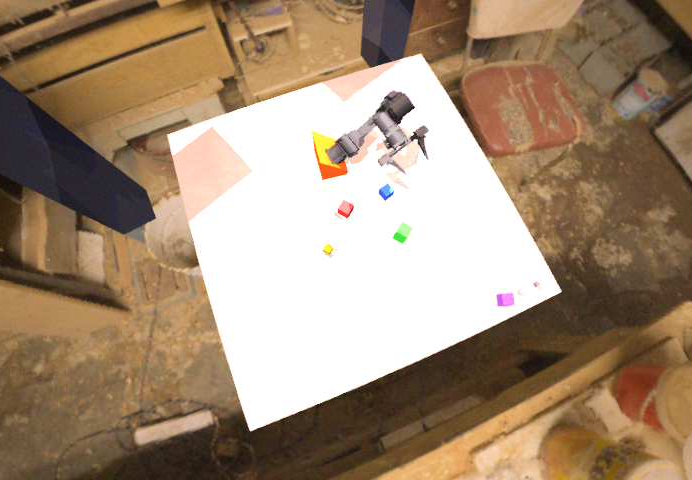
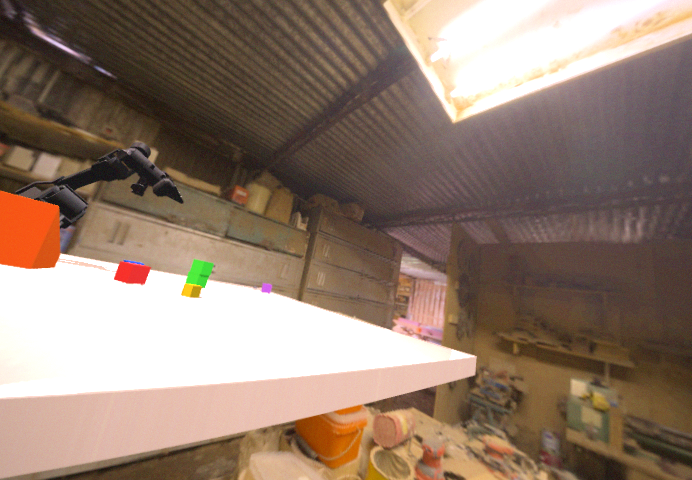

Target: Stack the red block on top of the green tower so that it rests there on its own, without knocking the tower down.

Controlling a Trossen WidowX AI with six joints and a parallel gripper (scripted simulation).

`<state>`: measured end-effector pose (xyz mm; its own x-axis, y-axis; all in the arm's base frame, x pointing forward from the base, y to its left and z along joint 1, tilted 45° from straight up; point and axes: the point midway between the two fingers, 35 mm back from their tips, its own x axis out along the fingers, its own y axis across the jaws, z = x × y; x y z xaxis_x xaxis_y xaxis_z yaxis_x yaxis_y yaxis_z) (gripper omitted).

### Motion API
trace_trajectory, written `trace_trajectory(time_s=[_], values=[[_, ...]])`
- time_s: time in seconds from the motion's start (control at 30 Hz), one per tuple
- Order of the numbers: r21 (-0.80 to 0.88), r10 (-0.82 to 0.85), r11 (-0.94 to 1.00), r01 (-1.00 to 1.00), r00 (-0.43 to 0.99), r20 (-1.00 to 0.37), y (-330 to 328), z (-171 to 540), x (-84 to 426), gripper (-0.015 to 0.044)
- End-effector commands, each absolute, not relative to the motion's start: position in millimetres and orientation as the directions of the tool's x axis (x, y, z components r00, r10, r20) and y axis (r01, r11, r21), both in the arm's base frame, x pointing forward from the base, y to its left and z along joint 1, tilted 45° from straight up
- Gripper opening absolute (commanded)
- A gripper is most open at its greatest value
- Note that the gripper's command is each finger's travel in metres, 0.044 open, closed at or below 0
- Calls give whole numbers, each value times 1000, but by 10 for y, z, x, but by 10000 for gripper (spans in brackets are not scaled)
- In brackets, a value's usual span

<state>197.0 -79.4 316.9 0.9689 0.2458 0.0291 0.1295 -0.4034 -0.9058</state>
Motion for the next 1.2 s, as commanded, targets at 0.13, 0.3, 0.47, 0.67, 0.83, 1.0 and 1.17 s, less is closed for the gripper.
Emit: trace_trajectory(time_s=[0.13,0.3,0.47,0.67,0.83,1.0,1.17], values=[[-964,196,-261,57,980,5,-1012,3075,2066,440],[-998,133,-45,-53,989,-59,-1298,2873,2190,440],[-973,99,169,-158,985,-143,-1492,2625,2312,440],[-880,83,385,-277,960,-266,-1671,2282,2402,440],[-740,98,555,-380,913,-396,-1780,1926,2432,440],[-555,147,690,-466,840,-522,-1816,1566,2415,440],[-337,229,780,-528,741,-632,-1780,1228,2351,440]])
